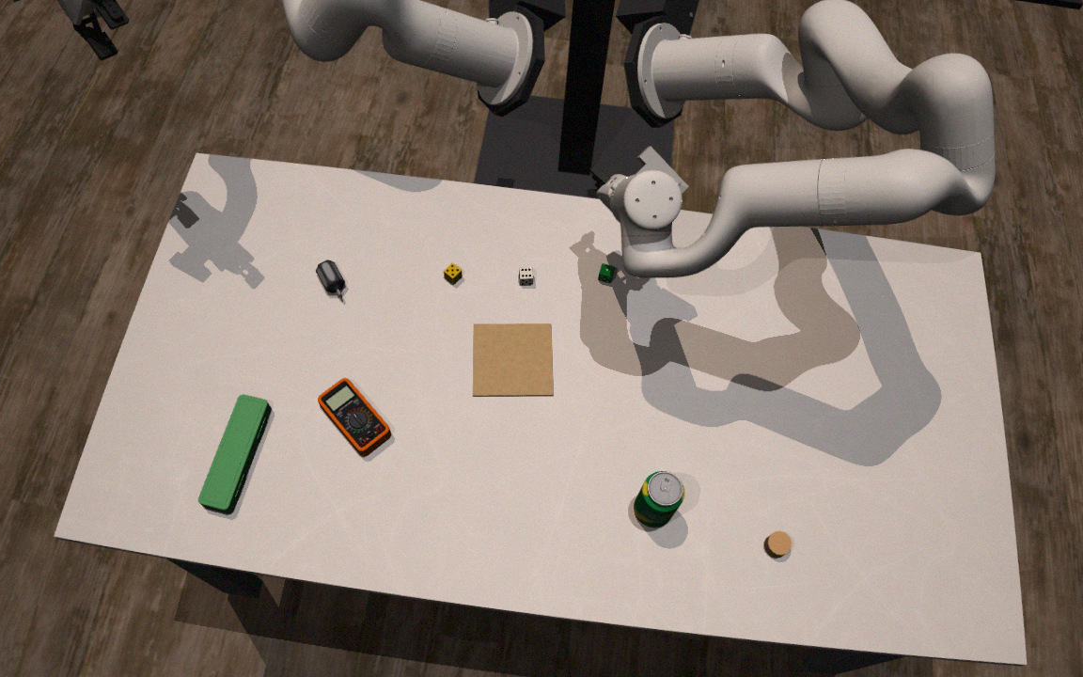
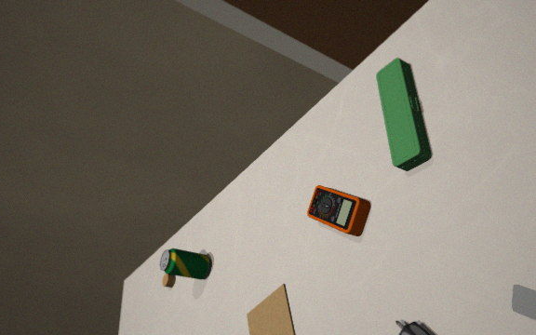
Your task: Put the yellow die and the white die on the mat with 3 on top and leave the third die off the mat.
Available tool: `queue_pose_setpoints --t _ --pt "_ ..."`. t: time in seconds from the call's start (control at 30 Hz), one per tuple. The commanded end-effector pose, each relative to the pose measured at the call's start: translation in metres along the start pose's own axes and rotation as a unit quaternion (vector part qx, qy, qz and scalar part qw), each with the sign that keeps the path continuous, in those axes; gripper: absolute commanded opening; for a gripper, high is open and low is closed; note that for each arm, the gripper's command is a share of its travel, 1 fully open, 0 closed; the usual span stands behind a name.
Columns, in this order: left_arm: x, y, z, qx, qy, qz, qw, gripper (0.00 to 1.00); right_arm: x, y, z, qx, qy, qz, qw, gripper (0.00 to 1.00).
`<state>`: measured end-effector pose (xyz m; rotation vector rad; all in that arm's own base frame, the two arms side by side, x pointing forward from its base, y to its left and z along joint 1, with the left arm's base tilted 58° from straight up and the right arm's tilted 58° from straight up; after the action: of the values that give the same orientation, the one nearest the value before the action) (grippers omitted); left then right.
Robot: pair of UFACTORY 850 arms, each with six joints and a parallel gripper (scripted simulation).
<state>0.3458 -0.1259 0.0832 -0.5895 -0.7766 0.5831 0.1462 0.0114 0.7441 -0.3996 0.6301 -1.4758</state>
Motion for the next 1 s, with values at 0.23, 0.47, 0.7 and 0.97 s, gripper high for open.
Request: queue_pose_setpoints --t 0.23,0.47,0.7,0.97 --pt "0.000 -0.001 0.000 -0.001 0.000 0.000 1.000 1.00 0.034 -0.003 0.004 0.018 0.070 -0.096 0.993 1.00" --pt "0.000 -0.001 0.000 -0.001 0.000 0.000 1.000 1.00 0.055 -0.009 0.004 0.029 0.115 -0.154 0.981 1.00" --pt "0.000 -0.001 0.000 -0.001 0.000 0.000 1.000 1.00 0.072 -0.015 0.002 0.037 0.151 -0.200 0.967 1.00" --pt "0.000 -0.001 0.000 -0.001 0.000 0.000 1.000 1.00 0.092 -0.025 -0.002 0.048 0.196 -0.258 0.945 1.00"
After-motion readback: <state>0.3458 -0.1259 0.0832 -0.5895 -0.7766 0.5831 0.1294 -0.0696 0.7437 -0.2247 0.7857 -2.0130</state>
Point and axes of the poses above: on each arm, the point where the finger pads meet when closed, its own y axis out along the fingers, its own x axis across the jaws, z = x × y, the point moved 1 cm from there along -y, back along the fingers, and after that the axes turned 10 degrees about y, right-handed, at the moved point
